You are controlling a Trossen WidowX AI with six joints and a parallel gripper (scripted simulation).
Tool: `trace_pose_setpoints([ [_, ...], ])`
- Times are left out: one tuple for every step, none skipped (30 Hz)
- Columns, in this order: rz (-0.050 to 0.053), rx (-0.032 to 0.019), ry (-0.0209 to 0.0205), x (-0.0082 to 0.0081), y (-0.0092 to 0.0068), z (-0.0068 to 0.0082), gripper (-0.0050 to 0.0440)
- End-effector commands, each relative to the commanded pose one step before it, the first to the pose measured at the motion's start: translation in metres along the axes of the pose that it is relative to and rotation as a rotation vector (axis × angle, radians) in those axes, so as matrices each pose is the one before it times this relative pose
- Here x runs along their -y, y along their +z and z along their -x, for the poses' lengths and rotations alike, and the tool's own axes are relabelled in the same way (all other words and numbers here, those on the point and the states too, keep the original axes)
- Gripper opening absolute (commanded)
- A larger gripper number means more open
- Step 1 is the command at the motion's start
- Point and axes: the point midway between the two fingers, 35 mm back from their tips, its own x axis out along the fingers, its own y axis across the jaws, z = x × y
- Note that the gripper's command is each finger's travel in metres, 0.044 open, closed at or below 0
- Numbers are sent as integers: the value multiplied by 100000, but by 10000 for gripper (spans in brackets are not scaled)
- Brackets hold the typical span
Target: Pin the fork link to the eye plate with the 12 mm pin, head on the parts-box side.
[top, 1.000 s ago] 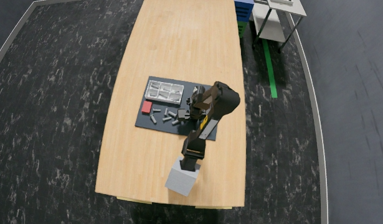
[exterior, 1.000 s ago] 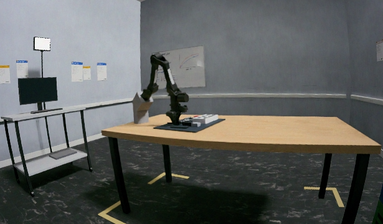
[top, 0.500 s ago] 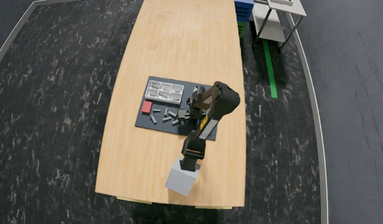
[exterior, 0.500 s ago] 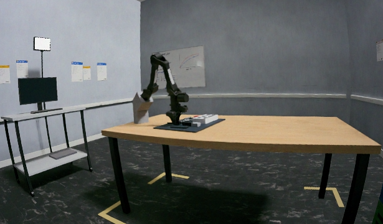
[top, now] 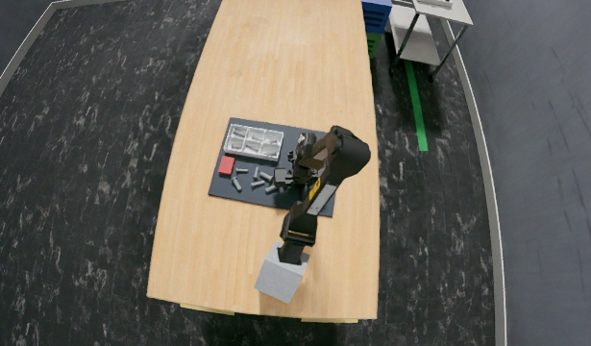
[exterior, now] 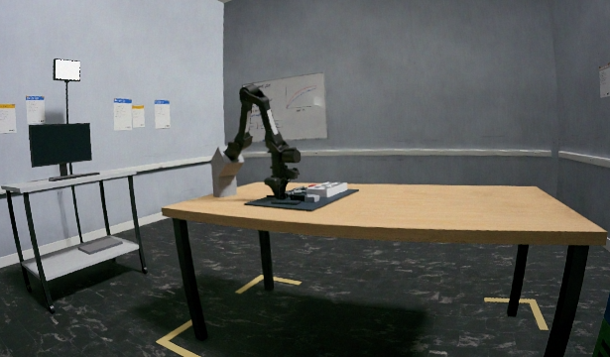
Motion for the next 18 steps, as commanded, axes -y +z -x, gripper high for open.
trace_pose_setpoints([
  [37,494,115,42,80,58,250],
  [0,0,0,0,0,0,250],
  [0,0,0,0,0,0,250],
  [0,0,0,0,0,0,250],
  [0,0,0,0,0,0,250],
  [0,0,0,0,0,0,250],
  [0,0,0,0,0,0,250],
  [0,0,0,0,0,0,250],
  [0,0,0,0,0,0,-50],
  [0,0,0,0,0,0,-50],
  [0,0,0,0,0,0,-50],
  [0,0,0,0,0,0,-50],
  [-98,77,-165,34,19,-3,-50],
  [-21,39,-82,20,29,6,-50],
  [72,-114,70,-22,-24,4,-50],
  [0,3,-3,1,1,3,-50],
  [-27,55,-52,11,13,-1,-50],
  [0,0,0,0,0,0,-50],
])
